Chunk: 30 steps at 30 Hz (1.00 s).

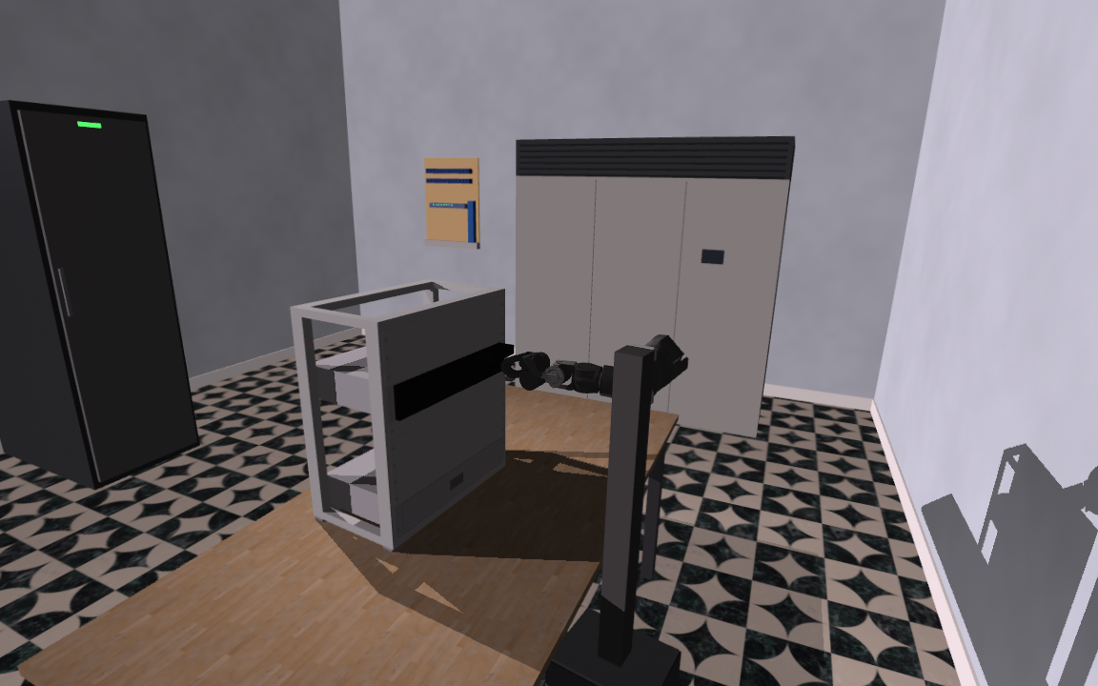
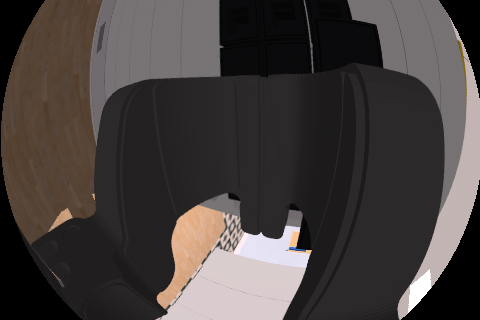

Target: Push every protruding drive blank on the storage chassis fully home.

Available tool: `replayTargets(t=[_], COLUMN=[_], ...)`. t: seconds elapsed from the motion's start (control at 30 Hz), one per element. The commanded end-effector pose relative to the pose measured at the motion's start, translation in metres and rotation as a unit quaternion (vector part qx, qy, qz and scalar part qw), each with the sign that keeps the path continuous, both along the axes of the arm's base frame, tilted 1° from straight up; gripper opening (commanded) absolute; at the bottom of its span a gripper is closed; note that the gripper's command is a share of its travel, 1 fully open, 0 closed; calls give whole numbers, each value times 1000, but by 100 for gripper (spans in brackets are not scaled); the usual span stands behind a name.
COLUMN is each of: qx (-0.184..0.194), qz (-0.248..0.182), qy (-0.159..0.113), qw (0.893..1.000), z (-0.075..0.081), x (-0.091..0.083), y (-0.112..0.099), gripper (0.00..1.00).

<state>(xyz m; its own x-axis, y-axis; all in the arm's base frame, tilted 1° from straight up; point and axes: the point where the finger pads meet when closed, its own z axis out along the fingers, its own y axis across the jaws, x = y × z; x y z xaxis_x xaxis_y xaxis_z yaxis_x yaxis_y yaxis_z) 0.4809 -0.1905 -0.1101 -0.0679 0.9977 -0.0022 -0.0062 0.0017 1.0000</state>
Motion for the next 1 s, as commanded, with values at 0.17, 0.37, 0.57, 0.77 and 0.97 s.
replayTargets(t=[0.17, 0.37, 0.57, 0.77, 0.97], qx=[-1, -1, -1, -1, -1], qz=[0, 0, -1, -1, -1], qy=[-1, -1, 1, 0, 0], qw=[1000, 1000, 1000, 1000, 1000], z=[1, 1, 0, 1, 1], x=[0, 0, 4, 10, 10], y=[1, 1, 0, 0, 0], gripper=[0, 0, 0, 0, 0])
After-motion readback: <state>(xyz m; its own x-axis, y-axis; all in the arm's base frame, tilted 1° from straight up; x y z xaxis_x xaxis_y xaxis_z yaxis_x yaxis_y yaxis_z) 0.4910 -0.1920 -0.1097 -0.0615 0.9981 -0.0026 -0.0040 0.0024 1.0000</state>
